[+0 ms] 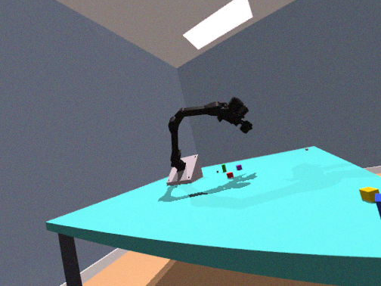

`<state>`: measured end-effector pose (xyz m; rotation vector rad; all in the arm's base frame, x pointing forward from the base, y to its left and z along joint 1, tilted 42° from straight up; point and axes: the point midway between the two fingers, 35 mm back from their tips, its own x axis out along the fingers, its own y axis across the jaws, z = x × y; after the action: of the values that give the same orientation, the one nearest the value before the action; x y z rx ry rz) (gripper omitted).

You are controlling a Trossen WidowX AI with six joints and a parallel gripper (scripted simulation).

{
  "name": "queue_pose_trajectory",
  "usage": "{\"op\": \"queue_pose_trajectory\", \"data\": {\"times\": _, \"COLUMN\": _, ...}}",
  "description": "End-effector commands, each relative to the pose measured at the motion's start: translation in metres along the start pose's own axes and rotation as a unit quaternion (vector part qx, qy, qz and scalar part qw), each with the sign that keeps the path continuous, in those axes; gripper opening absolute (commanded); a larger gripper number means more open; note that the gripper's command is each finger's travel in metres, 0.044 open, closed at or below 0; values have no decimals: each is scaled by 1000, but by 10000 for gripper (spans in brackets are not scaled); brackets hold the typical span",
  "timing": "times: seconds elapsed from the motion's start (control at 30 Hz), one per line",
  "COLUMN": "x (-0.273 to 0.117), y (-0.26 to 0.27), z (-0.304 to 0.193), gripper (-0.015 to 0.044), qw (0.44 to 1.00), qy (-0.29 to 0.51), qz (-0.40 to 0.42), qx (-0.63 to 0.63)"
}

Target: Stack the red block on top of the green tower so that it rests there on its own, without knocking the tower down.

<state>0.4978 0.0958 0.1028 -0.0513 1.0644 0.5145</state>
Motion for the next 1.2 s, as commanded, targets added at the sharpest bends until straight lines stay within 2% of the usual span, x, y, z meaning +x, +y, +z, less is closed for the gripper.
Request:
{"op": "queue_pose_trajectory", "data": {"times": 0.0, "x": -2, "y": -23, "z": -30, "gripper": 440, "qw": 992, "qy": 50, "qz": -74, "qx": 85}}
{"op": "queue_pose_trajectory", "data": {"times": 0.3, "x": -29, "y": -77, "z": -116, "gripper": 440, "qw": 903, "qy": 149, "qz": -303, "qx": 267}}
{"op": "queue_pose_trajectory", "data": {"times": 0.6, "x": -86, "y": -111, "z": -182, "gripper": 440, "qw": 756, "qy": 165, "qz": -530, "qx": 346}}
{"op": "queue_pose_trajectory", "data": {"times": 0.87, "x": -86, "y": -110, "z": -189, "gripper": 440, "qw": 745, "qy": 163, "qz": -545, "qx": 348}}
{"op": "queue_pose_trajectory", "data": {"times": 1.17, "x": -74, "y": -137, "z": -214, "gripper": 440, "qw": 744, "qy": 163, "qz": -546, "qx": 348}}
